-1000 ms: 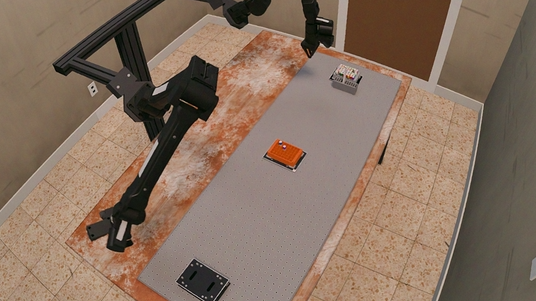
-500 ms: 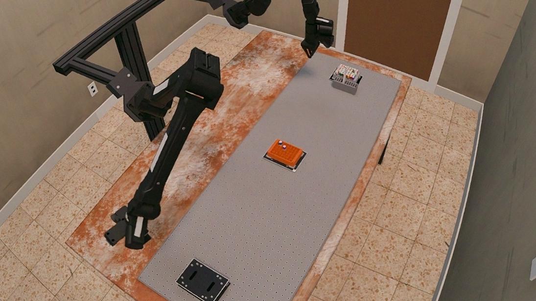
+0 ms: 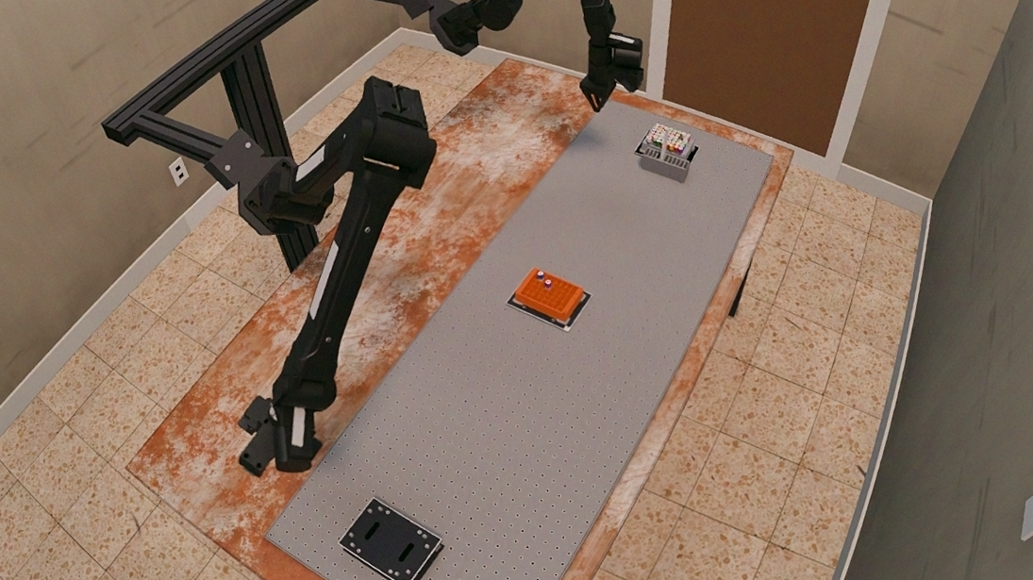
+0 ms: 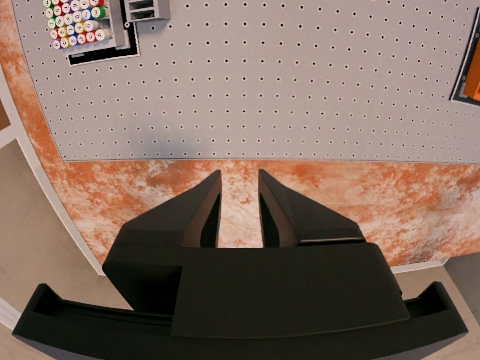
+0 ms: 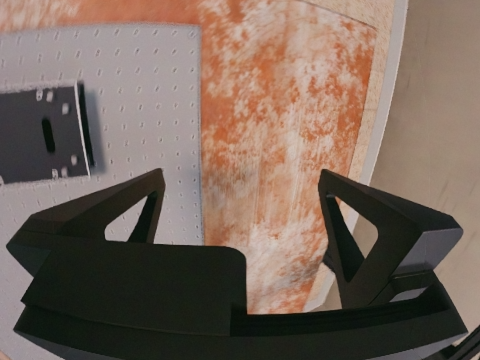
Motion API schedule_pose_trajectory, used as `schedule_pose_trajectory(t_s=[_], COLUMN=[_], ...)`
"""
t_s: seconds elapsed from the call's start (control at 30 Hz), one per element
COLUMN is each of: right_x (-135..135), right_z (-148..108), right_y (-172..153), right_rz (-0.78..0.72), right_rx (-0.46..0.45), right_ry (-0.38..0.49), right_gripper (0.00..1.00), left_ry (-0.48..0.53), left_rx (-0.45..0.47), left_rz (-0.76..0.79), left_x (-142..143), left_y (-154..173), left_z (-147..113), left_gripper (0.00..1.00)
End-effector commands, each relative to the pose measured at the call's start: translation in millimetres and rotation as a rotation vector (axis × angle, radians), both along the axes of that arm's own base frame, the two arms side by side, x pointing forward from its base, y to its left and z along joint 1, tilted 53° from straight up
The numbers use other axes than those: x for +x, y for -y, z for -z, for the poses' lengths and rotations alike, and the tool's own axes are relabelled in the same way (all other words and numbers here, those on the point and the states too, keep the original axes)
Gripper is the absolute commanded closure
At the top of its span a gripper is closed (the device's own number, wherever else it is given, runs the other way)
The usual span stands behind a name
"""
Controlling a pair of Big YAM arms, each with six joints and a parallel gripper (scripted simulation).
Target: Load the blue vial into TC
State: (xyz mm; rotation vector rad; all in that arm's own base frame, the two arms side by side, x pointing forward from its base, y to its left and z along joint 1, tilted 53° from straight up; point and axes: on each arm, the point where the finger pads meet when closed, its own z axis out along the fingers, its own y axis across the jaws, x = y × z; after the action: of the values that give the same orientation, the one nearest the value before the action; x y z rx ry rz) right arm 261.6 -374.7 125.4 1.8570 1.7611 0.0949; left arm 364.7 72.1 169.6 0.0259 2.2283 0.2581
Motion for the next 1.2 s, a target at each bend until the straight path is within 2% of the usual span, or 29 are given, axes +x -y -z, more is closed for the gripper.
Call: schedule_pose_trajectory(t_s=[0.0,0.1,0.27,0.53,0.67,1.17], right_x=[14.2,21.0,28.3,45.3,52.2,73.5], right_z=[-12.1,-13.7,-16.7,-22.3,-24.5,-33.1], right_y=[-11.9,-21.9,-30.9,-58.1,-71.5,-117.7], right_rz=[-0.091,-0.091,-0.161,-0.338,-0.349,-0.597], right_rx=[-0.07,-0.065,-0.107,-0.206,-0.213,-0.371], right_ry=[-0.007,-0.009,-0.014,-0.033,-0.039,-0.058], right_gripper=[0.0,0.0,0.0,0.0,0.0,0.0], left_ry=[0.009,0.009,0.009,0.009,0.009,0.009], left_rx=[0.007,0.007,0.007,0.007,0.007,0.007], left_rz=[0.005,0.005,0.005,0.005,0.005,0.005], left_x=[2.3,2.3,2.3,2.3,2.3,2.3], left_y=[-0.1,-0.1,-0.1,-0.1,-0.1,-0.1], left_z=[-5.8,-5.8,-5.8,-5.8,-5.8,-5.8], left_gripper=[0.76,0.76,0.76,0.76,0.76,0.76])
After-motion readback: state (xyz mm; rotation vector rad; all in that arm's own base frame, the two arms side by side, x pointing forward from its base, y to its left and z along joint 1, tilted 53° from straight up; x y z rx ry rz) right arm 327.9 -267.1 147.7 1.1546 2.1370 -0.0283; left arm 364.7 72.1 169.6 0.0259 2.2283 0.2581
